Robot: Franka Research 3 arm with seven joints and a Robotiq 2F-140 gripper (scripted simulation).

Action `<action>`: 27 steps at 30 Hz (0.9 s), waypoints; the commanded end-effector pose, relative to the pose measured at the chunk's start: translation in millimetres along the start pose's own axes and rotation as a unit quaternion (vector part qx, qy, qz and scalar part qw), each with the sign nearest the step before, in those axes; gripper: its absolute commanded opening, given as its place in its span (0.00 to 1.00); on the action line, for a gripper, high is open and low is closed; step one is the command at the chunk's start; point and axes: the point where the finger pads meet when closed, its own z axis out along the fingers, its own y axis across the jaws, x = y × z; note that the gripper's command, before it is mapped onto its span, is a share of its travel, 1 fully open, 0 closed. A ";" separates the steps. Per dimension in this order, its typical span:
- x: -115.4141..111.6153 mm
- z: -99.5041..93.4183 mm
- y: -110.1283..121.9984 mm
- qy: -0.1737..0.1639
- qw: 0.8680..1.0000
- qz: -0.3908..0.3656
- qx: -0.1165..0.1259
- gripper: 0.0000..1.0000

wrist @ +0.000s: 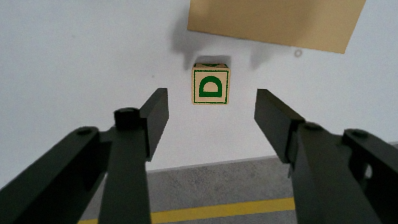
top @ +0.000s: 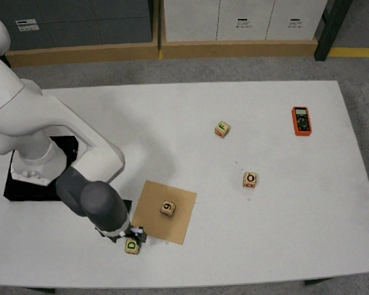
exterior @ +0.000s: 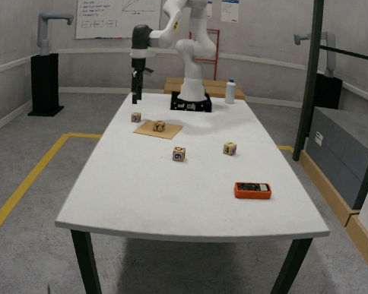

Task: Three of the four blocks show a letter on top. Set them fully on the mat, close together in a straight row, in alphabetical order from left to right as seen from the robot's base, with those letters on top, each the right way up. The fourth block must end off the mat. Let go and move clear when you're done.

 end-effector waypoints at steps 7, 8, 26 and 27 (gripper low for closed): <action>-0.6 -0.5 1.3 -0.002 1.000 0.002 -0.002 0.55; -0.6 -0.1 1.3 -0.002 1.000 0.002 -0.002 0.55; -0.7 17.4 1.4 -0.002 1.000 0.002 -0.002 0.55; -0.7 19.0 1.5 -0.002 1.000 0.002 -0.002 0.55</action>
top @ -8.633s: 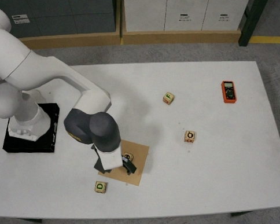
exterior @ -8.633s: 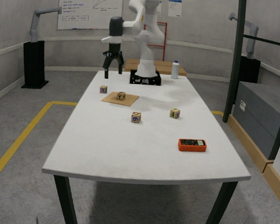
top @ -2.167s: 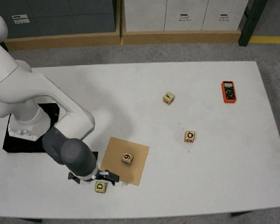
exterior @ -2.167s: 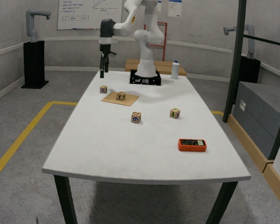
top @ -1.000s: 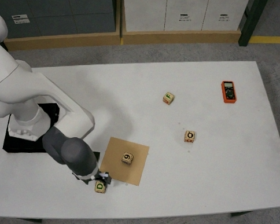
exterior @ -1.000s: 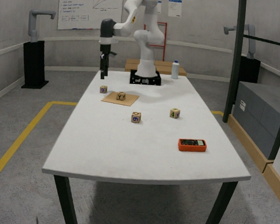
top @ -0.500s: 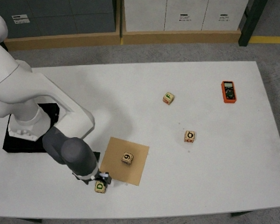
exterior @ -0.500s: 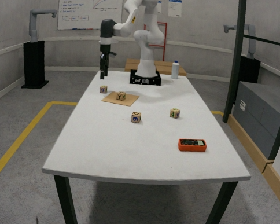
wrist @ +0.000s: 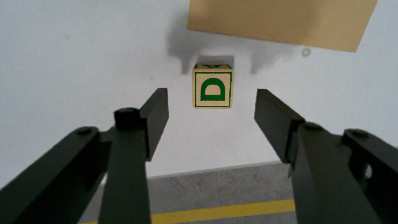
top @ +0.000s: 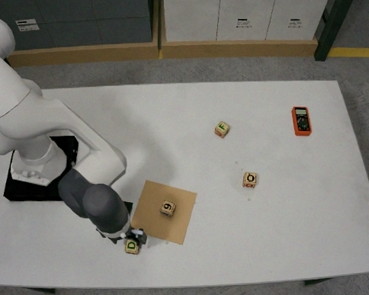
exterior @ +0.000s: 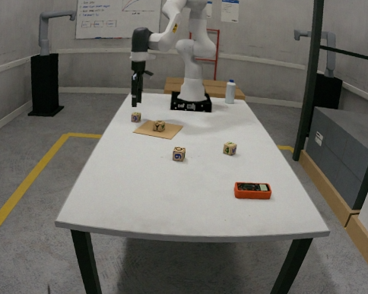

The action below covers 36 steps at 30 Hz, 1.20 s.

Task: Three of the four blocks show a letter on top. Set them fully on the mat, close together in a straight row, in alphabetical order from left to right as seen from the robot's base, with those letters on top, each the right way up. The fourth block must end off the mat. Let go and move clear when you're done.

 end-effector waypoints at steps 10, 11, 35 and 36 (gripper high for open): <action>-0.2 18.9 3.0 -0.001 1.000 -0.003 -0.004 0.55; -0.2 20.4 3.0 -0.001 1.000 -0.003 -0.004 0.55; -0.2 34.6 3.2 -0.001 1.000 -0.003 -0.004 0.55; -0.2 34.7 3.2 -0.001 1.000 -0.003 -0.004 0.55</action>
